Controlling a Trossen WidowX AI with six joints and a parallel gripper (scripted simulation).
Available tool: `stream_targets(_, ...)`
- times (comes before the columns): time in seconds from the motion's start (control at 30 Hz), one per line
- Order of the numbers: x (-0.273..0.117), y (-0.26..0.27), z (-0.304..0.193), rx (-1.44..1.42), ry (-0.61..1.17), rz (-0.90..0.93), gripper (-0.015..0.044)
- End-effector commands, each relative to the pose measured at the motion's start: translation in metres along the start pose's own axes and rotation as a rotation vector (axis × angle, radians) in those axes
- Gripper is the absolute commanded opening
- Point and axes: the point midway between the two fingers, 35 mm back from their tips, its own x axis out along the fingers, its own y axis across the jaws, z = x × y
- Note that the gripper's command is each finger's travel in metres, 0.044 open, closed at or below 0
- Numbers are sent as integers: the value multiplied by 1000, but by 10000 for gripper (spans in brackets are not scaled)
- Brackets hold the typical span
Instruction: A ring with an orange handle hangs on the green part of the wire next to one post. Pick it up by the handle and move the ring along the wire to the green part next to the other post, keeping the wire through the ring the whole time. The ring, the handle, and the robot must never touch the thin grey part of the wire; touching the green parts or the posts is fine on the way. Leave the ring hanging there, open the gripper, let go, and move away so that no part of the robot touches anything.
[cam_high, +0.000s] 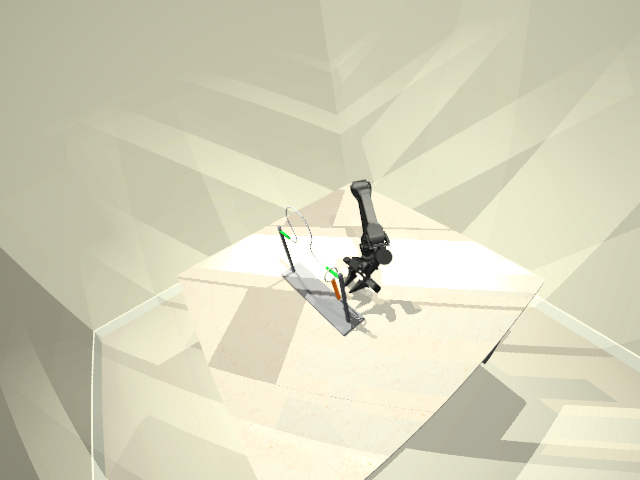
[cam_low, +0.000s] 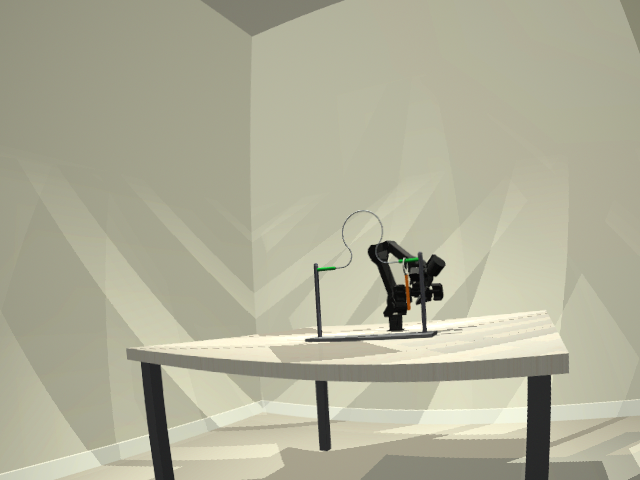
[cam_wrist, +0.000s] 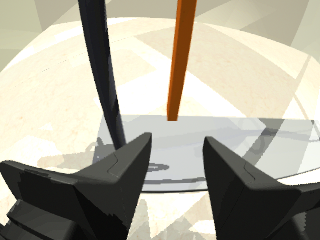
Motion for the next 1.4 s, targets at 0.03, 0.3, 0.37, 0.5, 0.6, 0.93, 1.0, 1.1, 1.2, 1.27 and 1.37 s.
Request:
stream_targets(0.03,-15,-1,1,5,-7,0,160)
stream_targets(0.3,-26,-2,2,5,-13,2,160)
stream_targets(0.37,-26,-2,2,5,-13,2,160)
stream_targets(0.5,-26,-2,2,5,-13,2,160)
stream_targets(0.6,-26,-2,2,5,-13,2,160)
stream_targets(0.93,-31,-1,0,3,-4,4,212)
stream_targets(1.0,-46,0,-2,4,6,2,265)
stream_targets(1.1,-70,-2,0,2,-4,2,344)
stream_targets(1.2,-76,-2,1,1,-9,4,423)
stream_targets(1.27,-76,-2,1,1,-9,4,440)
stream_targets(1.37,-76,-2,1,1,-9,4,440)
